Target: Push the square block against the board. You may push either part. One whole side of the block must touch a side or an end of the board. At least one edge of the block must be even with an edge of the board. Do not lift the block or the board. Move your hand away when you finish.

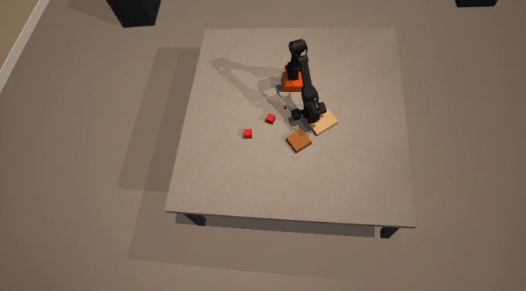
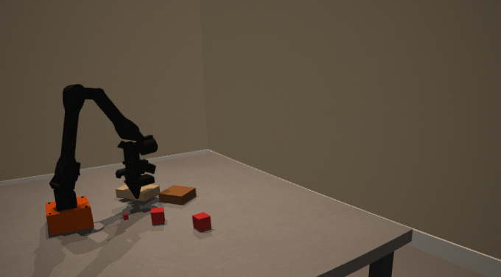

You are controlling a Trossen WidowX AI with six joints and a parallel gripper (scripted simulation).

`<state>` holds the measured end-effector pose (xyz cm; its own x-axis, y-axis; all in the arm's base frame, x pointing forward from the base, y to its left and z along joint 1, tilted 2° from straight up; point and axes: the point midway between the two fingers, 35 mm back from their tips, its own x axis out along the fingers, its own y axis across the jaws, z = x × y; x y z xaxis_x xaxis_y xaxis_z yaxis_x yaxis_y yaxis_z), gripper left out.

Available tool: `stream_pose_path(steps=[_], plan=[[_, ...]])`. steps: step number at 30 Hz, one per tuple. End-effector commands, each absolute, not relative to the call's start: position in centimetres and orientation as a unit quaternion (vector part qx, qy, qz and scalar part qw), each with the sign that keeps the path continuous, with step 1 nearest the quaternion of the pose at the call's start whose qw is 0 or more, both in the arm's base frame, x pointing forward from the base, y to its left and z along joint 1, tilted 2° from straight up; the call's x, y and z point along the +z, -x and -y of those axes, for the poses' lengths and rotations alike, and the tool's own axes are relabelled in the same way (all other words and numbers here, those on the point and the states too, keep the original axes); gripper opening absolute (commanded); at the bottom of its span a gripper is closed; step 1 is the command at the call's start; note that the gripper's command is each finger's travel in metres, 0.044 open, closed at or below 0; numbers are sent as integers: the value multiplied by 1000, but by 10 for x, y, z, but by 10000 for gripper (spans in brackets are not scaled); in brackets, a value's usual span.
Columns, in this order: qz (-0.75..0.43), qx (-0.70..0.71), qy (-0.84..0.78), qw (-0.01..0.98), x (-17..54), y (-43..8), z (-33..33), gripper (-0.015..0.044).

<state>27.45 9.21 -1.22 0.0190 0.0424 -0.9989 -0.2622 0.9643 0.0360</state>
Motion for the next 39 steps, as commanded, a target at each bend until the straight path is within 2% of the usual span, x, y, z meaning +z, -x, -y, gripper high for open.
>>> stream_pose_path(steps=[1, 32, 39], plan=[[-695, 106, 78, 707, -15, -277, -94, 0], [-696, 105, 78, 706, -20, -232, -81, 0], [-696, 105, 78, 706, 35, -235, -80, 0]])
